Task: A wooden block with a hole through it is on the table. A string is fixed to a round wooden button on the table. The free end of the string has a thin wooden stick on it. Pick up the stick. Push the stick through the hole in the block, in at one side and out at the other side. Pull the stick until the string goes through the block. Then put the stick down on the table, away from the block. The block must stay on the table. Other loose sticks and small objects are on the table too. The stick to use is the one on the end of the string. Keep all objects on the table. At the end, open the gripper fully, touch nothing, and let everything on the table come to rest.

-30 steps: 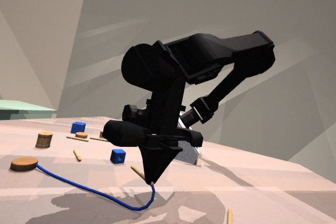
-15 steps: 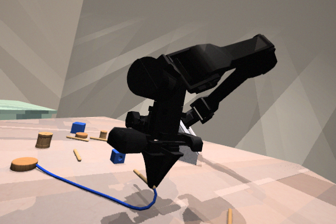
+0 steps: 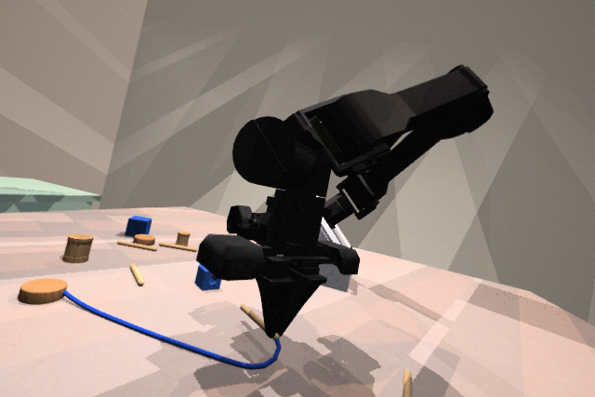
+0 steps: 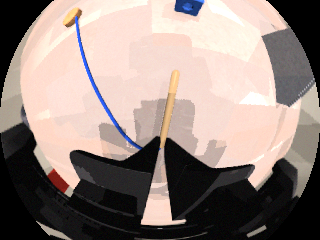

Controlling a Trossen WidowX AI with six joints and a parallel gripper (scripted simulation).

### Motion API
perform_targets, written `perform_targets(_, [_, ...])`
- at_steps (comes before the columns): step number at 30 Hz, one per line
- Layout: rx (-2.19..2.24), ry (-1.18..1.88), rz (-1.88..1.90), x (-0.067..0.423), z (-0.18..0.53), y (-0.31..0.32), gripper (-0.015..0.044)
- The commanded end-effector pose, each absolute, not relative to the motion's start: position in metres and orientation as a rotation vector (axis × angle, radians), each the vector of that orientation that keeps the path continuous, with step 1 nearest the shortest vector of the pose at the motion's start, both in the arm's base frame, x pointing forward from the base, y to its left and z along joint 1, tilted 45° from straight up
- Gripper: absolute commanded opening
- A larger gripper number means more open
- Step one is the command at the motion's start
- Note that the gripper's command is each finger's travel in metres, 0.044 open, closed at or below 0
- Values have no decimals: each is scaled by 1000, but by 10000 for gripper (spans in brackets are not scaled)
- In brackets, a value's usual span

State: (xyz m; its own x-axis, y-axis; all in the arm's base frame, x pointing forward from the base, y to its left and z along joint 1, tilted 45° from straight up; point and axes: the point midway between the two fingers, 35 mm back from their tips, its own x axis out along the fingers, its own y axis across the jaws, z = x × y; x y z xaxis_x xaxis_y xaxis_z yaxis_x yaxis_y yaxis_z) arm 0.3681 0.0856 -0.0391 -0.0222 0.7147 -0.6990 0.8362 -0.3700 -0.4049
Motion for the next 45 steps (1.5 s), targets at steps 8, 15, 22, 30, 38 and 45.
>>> perform_targets(8, [2097, 1681, -1354, 363, -45, 82, 0])
perform_targets(15, [2097, 1680, -1356, 359, -51, 76, 0])
perform_targets(22, [2096, 1678, -1357, 354, -56, 69, 0])
perform_targets(30, [2096, 1677, -1357, 349, -63, 63, 0])
perform_targets(38, [2096, 1677, -1358, 343, -69, 56, 0])
perform_targets(45, [2095, 1677, -1358, 337, -74, 50, 0])
